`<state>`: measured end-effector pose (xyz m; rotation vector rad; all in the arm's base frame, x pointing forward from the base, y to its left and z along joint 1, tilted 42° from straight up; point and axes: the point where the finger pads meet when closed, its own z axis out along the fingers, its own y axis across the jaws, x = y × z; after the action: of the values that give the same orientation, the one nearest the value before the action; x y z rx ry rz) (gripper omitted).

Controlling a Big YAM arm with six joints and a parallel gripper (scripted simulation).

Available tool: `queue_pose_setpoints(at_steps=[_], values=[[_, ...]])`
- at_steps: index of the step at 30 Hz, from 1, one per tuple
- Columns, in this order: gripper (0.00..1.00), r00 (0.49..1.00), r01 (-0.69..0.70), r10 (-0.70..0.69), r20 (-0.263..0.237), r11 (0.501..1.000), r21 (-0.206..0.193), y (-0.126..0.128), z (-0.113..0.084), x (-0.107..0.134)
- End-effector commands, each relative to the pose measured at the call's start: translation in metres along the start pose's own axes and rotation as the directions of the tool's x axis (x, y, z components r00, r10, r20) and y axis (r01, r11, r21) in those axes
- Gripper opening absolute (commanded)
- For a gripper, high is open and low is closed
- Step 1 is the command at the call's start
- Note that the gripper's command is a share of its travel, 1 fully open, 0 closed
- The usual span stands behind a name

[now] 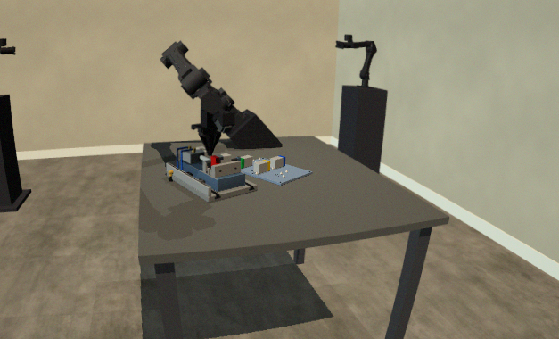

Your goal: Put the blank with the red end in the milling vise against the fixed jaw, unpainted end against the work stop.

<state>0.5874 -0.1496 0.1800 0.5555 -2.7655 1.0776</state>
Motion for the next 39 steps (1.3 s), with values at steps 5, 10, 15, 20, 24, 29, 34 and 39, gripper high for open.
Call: queue_pose_setpoints(at_steps=[5,10,15,20,24,29,34,39], values=[[0.00,1.000,0.000,0.000,-0.006,1.000,-0.004,0.0007,0.0115,-0.0030],[0.00,1.000,0.000,0.000,-0.006,1.000,-0.004,0.0007,0.0115,-0.0030],[0.00,1.000,0.002,-0.002,-0.006,1.000,-0.004,0.0028,0.0113,-0.0034],[0.00,1.000,-0.011,0.011,0.008,1.000,0.003,-0.0021,0.0049,-0.0078],[0.00,1.000,-0.008,0.008,0.008,1.000,0.002,0.0014,0.0042,-0.0084],[0.00,1.000,-0.007,0.007,0.008,1.000,0.002,0.0021,0.0042,-0.0085],[0.00,1.000,-0.007,0.007,0.008,1.000,0.002,0.0021,0.0042,-0.0085],[0.00,1.000,-0.007,0.007,0.008,1.000,0.002,0.0021,0.0042,-0.0085]])
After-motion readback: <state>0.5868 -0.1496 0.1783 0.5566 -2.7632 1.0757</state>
